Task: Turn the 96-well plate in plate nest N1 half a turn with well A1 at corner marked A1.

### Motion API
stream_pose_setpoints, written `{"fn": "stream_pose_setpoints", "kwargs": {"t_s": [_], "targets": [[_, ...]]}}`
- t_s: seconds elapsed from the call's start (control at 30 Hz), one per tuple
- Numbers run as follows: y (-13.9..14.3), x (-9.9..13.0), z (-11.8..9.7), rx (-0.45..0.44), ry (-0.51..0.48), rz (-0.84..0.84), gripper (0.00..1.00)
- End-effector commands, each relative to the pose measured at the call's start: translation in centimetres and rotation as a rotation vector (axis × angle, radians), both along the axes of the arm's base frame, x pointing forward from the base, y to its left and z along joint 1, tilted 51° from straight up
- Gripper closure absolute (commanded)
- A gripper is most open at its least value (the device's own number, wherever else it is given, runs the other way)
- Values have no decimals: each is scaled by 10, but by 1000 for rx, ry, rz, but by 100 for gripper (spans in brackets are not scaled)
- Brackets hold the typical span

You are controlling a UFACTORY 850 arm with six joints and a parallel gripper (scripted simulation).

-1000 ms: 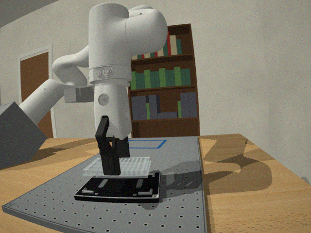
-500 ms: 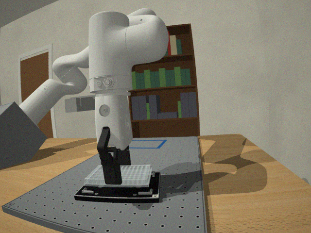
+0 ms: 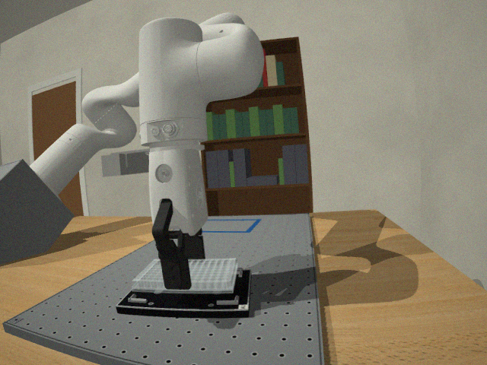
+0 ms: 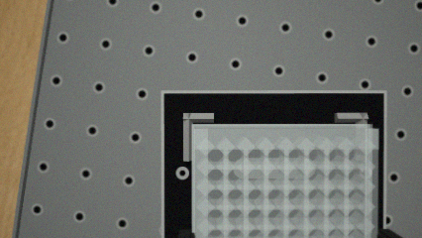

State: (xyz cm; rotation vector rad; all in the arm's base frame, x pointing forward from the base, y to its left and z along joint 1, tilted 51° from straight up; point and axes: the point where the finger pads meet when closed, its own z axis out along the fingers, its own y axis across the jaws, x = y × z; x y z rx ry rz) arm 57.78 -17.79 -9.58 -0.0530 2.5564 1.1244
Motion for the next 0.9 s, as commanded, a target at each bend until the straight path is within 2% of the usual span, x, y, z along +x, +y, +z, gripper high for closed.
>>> {"fn": "stream_pose_setpoints", "kwargs": {"t_s": [0.0,0.87], "targets": [[-1,0,0,-1,-1,-1,100],[2,2,-2,-1,-1,-1,100]]}}
